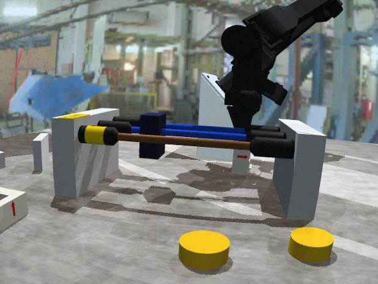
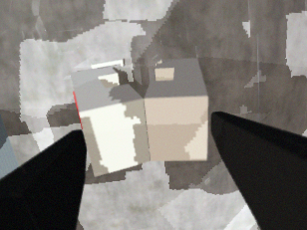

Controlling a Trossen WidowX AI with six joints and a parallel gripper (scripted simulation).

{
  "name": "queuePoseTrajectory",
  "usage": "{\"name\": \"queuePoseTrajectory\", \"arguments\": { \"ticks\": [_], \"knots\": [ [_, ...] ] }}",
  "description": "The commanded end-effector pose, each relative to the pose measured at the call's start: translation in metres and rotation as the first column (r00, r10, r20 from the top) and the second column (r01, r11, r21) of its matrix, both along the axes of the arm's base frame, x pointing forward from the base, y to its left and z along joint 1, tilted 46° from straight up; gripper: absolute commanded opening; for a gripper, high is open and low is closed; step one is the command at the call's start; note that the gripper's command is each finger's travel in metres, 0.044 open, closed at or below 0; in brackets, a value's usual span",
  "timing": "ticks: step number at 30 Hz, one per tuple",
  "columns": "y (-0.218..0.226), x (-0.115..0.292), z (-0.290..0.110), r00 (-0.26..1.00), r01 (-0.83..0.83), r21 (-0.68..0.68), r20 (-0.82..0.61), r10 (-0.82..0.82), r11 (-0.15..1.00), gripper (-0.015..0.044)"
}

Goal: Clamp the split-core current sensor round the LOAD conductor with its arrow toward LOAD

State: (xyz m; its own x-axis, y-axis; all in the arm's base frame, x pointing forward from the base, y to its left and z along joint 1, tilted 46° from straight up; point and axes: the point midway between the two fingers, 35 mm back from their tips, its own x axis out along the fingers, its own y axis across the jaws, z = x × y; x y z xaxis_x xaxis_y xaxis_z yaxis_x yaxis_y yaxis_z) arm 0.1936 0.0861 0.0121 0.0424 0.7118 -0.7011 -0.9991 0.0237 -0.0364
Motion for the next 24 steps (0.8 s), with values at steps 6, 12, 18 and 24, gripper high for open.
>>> {"name": "queuePoseTrajectory", "arguments": {
  "ticks": [6,12,18,24],
  "knots": [
    [0.000,0.000,0.000,1.000,-0.001,0.000,0.002,0.001,1.000,0.0220],
    [-0.004,0.001,0.003,1.000,0.000,-0.004,0.002,0.000,1.000,0.0121],
    [-0.024,0.006,0.017,1.000,0.004,-0.017,-0.001,-0.004,1.000,0.0000],
    [-0.047,0.008,0.035,1.000,0.006,-0.023,-0.006,-0.006,1.000,0.0000]
  ]
}}
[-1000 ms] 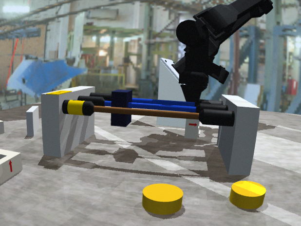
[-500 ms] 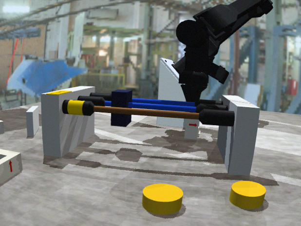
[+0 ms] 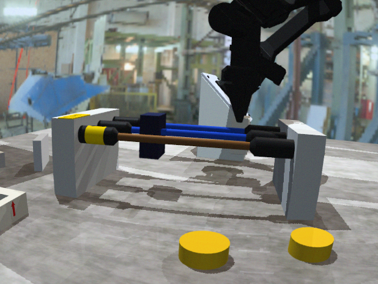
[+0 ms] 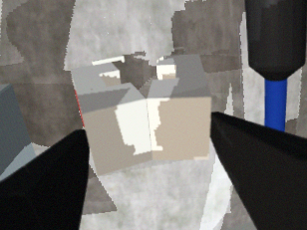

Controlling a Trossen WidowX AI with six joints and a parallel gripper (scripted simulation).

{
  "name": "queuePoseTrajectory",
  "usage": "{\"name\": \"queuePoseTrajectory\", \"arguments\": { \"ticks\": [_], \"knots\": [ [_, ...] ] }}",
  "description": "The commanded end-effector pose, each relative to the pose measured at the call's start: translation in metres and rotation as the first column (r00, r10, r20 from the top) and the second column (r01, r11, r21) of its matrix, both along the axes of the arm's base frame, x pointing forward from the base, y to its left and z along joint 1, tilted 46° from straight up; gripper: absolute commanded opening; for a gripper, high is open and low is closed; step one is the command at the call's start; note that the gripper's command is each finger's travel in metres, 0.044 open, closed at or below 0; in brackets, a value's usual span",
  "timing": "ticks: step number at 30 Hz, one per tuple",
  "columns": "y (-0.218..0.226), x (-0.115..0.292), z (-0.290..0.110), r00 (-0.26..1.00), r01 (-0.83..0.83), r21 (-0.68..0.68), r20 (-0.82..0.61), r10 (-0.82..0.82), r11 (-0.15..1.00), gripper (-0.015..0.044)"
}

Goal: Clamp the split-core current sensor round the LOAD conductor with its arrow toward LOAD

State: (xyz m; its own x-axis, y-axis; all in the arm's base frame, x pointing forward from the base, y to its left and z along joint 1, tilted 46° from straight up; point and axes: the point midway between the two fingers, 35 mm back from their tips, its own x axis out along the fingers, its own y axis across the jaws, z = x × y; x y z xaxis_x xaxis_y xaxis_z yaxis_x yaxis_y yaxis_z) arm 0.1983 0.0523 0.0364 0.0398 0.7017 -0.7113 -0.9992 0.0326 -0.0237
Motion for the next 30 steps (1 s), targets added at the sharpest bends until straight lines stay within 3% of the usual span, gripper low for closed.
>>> {"name": "queuePoseTrajectory", "arguments": {
  "ticks": [1,17,30],
  "knots": [
    [-0.017,0.003,0.014,1.000,-0.004,-0.009,0.006,0.004,1.000,0.0000],
    [-0.059,0.001,0.055,1.000,0.004,0.016,-0.009,-0.004,1.000,0.0000],
    [-0.066,0.028,0.060,0.927,0.268,-0.010,-0.271,-0.261,0.963,0.0000]
  ]
}}
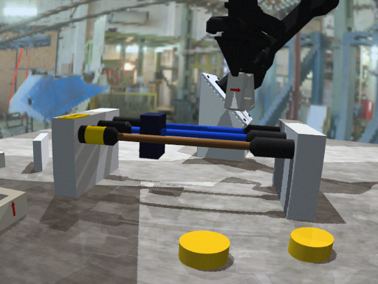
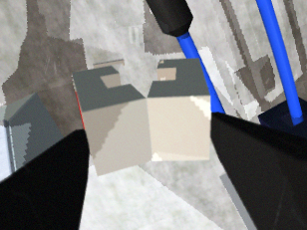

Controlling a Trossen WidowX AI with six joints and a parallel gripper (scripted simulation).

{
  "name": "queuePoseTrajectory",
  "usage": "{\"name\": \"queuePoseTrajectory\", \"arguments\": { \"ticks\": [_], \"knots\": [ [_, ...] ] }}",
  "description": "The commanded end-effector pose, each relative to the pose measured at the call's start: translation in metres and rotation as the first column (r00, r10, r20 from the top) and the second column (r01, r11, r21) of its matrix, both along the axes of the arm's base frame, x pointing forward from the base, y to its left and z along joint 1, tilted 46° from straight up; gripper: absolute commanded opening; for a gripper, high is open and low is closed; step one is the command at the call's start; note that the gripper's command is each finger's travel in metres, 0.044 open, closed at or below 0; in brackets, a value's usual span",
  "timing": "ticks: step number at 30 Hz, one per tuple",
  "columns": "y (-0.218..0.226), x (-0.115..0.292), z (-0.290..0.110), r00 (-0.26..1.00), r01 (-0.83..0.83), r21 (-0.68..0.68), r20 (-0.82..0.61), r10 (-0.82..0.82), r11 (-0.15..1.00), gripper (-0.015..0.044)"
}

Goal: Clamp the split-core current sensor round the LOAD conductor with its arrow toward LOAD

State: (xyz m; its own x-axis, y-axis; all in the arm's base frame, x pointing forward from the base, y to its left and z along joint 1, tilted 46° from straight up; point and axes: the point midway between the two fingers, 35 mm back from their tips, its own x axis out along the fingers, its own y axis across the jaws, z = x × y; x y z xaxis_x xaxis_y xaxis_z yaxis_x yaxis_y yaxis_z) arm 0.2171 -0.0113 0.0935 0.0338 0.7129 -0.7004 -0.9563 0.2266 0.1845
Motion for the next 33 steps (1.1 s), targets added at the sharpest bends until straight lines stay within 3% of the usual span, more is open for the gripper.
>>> {"name": "queuePoseTrajectory", "arguments": {
  "ticks": [1,16,33],
  "knots": [
    [-0.003,0.011,0.003,0.992,0.093,-0.003,-0.089,-0.093,0.996,0.0000],
    [-0.009,0.044,0.006,0.825,0.405,-0.073,-0.402,-0.398,0.911,0.0000],
    [-0.011,0.082,0.007,0.421,0.655,-0.261,-0.653,-0.629,0.709,0.0000]
  ]
}}
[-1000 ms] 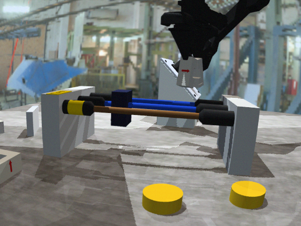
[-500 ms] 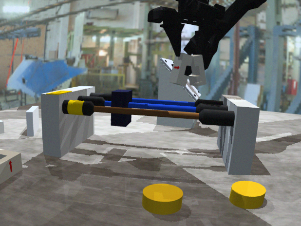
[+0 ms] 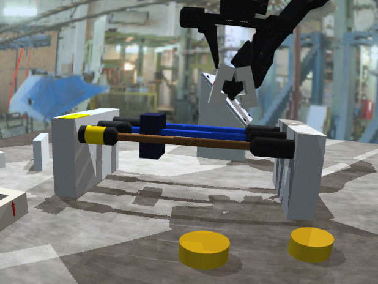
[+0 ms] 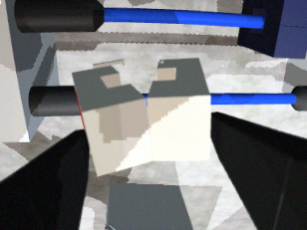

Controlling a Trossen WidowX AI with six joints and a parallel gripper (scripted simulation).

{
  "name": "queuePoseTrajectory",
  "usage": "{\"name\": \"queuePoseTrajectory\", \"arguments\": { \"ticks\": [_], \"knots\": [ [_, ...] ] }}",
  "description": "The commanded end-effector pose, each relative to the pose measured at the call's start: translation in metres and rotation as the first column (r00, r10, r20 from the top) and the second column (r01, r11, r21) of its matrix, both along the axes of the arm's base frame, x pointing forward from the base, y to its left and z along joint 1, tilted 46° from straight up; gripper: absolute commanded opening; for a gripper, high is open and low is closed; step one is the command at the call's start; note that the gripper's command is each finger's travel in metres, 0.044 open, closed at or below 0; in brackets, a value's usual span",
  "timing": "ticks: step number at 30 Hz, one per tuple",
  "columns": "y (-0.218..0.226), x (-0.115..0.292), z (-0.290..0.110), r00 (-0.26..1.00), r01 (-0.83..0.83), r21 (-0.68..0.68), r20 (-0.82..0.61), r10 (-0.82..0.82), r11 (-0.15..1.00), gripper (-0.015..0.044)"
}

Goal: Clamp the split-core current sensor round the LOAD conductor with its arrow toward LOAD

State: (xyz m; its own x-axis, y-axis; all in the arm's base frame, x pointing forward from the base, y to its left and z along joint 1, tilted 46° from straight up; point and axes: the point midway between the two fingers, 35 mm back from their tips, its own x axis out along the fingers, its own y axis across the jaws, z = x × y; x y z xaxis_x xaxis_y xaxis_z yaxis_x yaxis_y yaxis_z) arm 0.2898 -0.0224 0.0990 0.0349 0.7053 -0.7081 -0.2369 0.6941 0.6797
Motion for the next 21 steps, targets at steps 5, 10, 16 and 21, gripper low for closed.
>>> {"name": "queuePoseTrajectory", "arguments": {
  "ticks": [5,10,16,21],
  "knots": [
    [0.000,0.020,0.002,0.967,0.186,-0.004,-0.176,-0.184,0.982,0.0000],
    [0.000,0.031,0.001,0.915,0.293,-0.024,-0.282,-0.288,0.956,0.0000],
    [0.001,0.044,0.001,0.824,0.412,-0.063,-0.401,-0.401,0.909,0.0000],
    [0.001,0.055,0.000,0.725,0.501,-0.107,-0.490,-0.484,0.859,0.0000]
  ]
}}
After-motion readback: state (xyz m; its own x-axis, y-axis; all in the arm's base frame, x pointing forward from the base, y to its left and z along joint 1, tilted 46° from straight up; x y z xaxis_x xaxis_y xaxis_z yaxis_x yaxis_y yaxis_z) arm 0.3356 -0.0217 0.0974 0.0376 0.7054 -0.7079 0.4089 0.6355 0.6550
